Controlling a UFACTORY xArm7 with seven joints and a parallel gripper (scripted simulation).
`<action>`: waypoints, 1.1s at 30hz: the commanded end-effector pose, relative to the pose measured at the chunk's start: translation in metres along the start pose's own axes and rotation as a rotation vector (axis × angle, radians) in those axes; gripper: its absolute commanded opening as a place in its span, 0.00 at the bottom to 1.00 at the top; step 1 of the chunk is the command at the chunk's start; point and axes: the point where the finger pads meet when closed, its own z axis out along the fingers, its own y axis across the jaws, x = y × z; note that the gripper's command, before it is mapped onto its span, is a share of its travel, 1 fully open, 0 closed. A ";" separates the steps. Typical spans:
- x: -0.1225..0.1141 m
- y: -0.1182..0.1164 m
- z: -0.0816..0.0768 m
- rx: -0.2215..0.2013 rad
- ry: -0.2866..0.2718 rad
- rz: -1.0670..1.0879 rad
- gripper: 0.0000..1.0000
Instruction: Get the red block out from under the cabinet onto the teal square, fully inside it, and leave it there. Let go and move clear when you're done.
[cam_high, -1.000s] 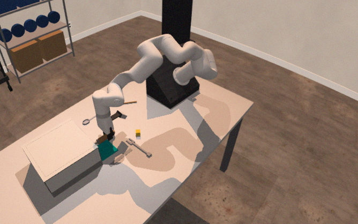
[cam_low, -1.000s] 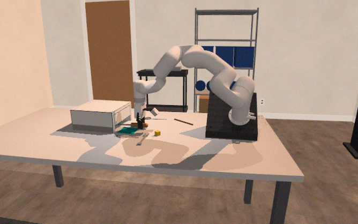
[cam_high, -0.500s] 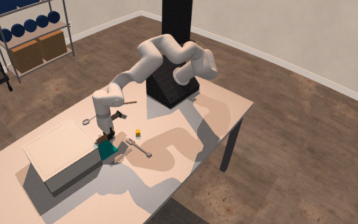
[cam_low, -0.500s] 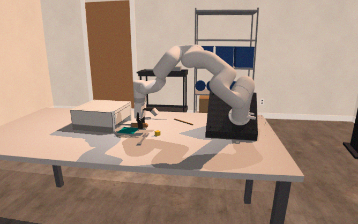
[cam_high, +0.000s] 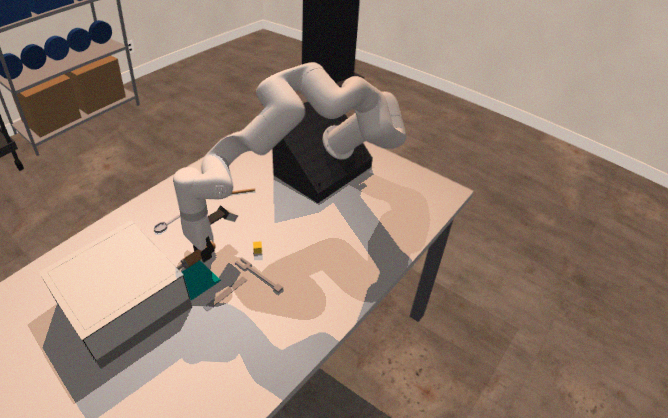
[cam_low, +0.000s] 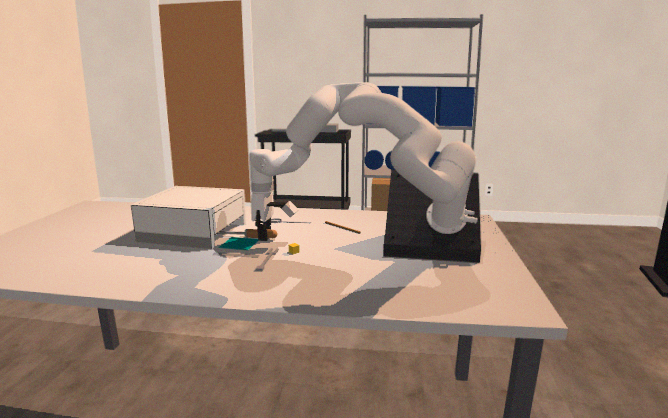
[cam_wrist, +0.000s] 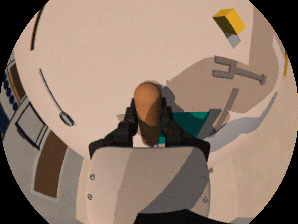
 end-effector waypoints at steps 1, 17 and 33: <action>-0.001 -0.001 -0.003 0.002 -0.005 0.001 0.00; 0.014 -0.001 -0.003 0.003 -0.005 0.000 0.00; 0.043 -0.001 -0.003 0.002 -0.005 0.000 0.00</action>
